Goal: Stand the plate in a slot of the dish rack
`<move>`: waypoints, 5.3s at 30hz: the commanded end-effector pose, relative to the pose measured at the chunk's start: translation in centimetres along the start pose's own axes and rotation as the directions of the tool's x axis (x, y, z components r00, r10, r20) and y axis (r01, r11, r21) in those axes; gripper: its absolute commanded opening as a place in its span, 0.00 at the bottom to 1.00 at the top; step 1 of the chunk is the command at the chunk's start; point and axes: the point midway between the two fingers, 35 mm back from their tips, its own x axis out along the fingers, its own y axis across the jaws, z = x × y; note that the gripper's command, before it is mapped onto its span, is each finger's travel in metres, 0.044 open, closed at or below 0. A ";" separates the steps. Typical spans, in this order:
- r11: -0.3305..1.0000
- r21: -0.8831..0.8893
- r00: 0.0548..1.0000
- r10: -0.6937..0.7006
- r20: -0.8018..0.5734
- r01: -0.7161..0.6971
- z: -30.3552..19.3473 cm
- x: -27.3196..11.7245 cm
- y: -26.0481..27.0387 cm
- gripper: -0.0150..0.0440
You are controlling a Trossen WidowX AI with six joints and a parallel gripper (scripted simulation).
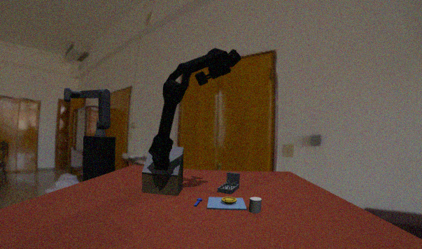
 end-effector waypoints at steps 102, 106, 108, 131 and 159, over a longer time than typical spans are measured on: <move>-0.348 -0.266 -0.054 0.514 -0.856 0.899 -41.6 -26.1 23.6 0.93; -0.350 -0.265 -0.052 0.514 -0.856 0.899 -42.0 -26.1 23.8 0.93; -0.351 -0.265 -0.051 0.514 -0.856 0.898 -42.2 -26.1 24.0 0.93; -0.349 -0.266 -0.053 0.514 -0.856 0.899 -45.3 -26.4 26.0 0.93; -0.347 -0.268 -0.056 0.515 -0.855 0.899 -46.5 -26.4 27.0 0.76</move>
